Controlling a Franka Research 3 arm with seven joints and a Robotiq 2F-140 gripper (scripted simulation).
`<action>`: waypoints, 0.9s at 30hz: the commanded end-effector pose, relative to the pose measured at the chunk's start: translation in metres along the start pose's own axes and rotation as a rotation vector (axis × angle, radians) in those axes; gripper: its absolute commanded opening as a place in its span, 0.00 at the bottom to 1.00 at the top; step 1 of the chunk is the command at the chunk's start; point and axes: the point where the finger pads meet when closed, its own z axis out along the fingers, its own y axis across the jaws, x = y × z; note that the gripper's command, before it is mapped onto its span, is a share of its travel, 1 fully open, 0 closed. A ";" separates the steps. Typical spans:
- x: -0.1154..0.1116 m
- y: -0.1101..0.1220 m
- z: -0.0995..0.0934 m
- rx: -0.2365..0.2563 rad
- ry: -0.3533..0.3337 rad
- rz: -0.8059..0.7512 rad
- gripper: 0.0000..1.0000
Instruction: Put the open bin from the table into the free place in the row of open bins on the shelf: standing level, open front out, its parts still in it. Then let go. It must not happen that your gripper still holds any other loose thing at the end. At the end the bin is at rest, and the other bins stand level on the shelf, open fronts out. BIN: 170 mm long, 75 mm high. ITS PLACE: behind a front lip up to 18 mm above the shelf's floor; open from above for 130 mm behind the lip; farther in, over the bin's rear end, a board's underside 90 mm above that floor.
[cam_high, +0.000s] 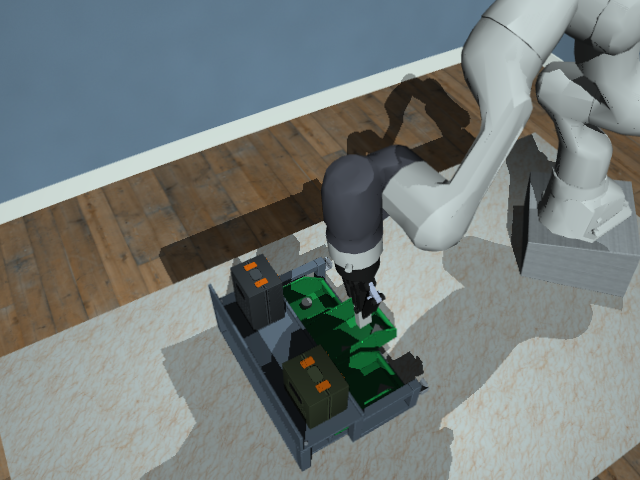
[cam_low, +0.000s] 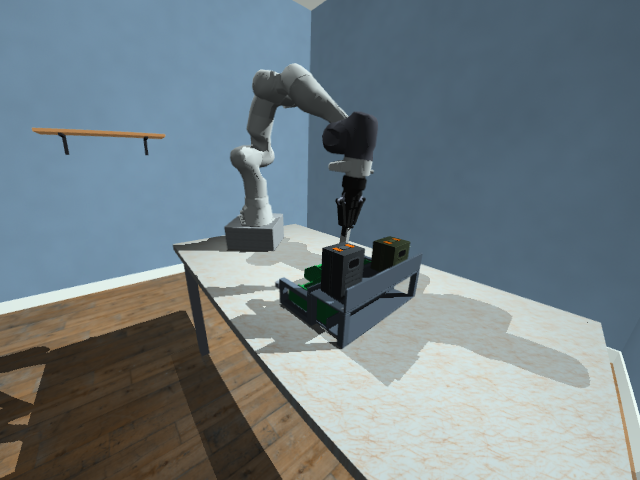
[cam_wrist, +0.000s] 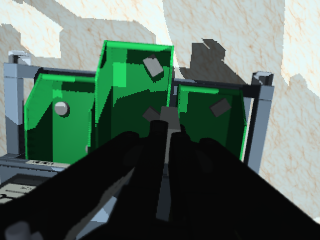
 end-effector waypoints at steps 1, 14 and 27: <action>-0.001 -0.001 -0.002 0.003 -0.003 0.002 0.00; -0.001 -0.001 -0.002 0.003 -0.003 0.002 0.00; 0.018 -0.018 0.004 0.014 -0.022 -0.265 0.00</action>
